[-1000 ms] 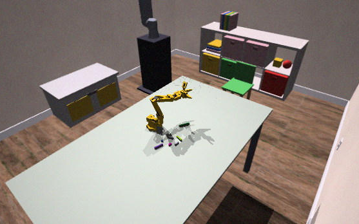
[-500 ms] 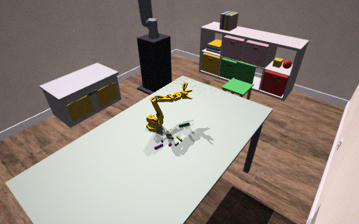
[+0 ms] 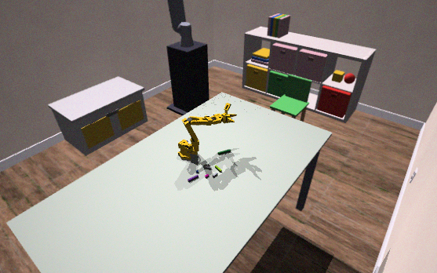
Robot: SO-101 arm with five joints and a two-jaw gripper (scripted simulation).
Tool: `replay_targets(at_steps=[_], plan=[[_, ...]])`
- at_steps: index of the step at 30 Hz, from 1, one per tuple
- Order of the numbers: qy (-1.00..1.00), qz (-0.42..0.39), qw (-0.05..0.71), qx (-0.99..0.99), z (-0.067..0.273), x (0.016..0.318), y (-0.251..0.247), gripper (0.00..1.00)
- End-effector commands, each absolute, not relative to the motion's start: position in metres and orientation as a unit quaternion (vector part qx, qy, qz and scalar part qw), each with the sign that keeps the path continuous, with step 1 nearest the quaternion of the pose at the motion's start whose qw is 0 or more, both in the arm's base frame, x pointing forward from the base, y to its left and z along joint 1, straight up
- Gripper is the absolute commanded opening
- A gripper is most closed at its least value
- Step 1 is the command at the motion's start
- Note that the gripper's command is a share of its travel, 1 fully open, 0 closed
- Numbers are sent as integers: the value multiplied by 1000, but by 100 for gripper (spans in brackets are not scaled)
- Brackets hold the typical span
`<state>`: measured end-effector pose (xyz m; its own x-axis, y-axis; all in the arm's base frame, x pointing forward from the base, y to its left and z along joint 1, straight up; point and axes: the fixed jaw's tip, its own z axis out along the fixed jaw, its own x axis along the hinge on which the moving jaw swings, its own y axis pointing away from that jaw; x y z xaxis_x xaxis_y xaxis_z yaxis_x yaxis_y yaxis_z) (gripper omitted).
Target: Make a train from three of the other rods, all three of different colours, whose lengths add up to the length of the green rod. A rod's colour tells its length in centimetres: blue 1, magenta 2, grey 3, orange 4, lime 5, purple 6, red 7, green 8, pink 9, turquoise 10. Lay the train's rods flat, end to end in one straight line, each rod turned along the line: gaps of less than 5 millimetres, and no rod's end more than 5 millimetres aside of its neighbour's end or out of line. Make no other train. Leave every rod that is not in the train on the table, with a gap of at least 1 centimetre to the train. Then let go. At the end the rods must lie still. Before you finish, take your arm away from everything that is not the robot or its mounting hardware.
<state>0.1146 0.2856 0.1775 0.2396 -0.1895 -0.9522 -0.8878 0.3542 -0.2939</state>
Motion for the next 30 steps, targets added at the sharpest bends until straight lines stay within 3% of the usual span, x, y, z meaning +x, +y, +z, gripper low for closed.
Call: replay_targets(at_steps=[1, 2, 30], plan=[[531, 280, 640, -479, 197, 120, 282, 100], [547, 277, 617, -493, 180, 117, 284, 100], [564, 142, 604, -545, 165, 156, 254, 100]])
